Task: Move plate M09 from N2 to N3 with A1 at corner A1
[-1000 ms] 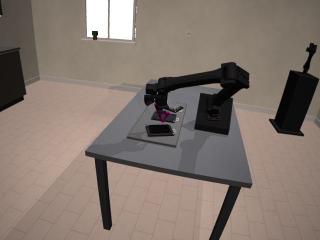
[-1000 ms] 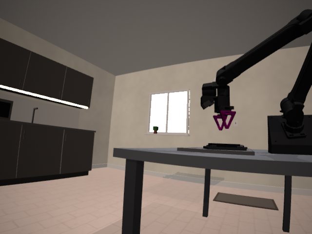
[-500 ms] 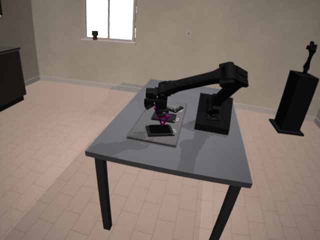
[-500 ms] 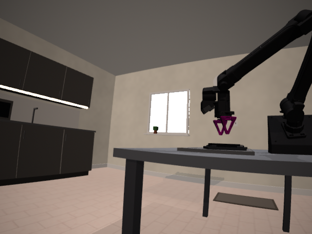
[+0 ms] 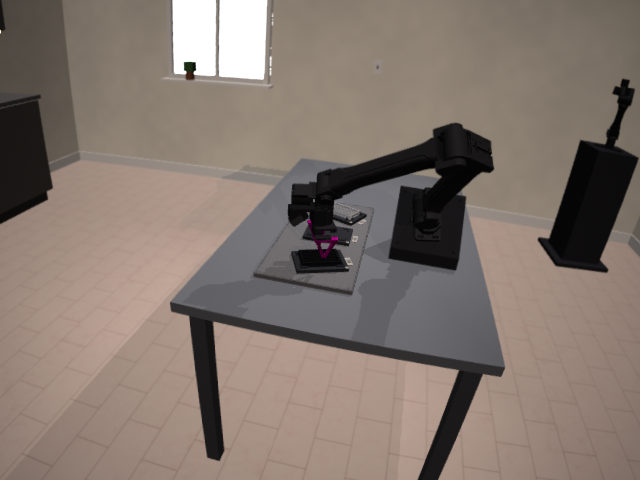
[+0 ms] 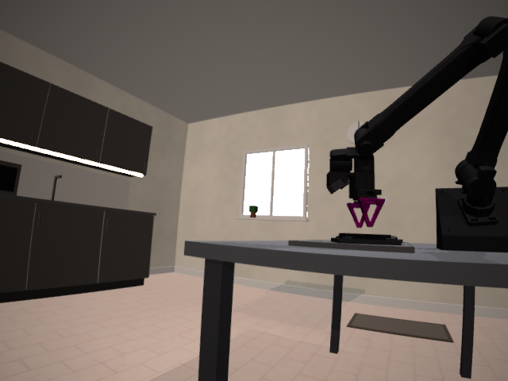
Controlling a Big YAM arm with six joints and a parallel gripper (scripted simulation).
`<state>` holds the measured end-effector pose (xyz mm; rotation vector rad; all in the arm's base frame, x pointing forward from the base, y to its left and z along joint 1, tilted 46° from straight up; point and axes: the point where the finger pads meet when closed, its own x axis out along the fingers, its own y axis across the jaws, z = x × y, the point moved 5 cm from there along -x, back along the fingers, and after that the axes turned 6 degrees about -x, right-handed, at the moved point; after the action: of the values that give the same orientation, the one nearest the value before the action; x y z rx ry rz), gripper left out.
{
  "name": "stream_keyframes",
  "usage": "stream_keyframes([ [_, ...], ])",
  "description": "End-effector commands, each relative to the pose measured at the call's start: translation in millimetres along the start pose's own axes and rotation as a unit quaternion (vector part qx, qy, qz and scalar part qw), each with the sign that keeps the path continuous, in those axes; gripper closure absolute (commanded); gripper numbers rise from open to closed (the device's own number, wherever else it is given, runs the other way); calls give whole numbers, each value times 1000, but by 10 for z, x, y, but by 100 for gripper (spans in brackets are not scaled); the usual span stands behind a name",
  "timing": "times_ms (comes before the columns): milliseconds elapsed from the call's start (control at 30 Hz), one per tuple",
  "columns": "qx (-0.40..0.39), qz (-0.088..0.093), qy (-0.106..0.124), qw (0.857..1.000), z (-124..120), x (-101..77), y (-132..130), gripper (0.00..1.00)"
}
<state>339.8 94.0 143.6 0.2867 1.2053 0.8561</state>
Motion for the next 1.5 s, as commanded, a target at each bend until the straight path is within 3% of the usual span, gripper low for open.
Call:
stream_keyframes([
  [0,4,-1,-3,1000,19,72,19,0],
  [600,5,0,-2,1000,12,346,15,0],
  [767,-1,-4,-13,1000,97,255,14,0],
  [1033,-1,-4,-13,1000,97,255,14,0],
  [1067,-1,-4,-13,1000,97,255,14,100],
  [1467,-1,-4,-13,1000,97,255,14,100],
])
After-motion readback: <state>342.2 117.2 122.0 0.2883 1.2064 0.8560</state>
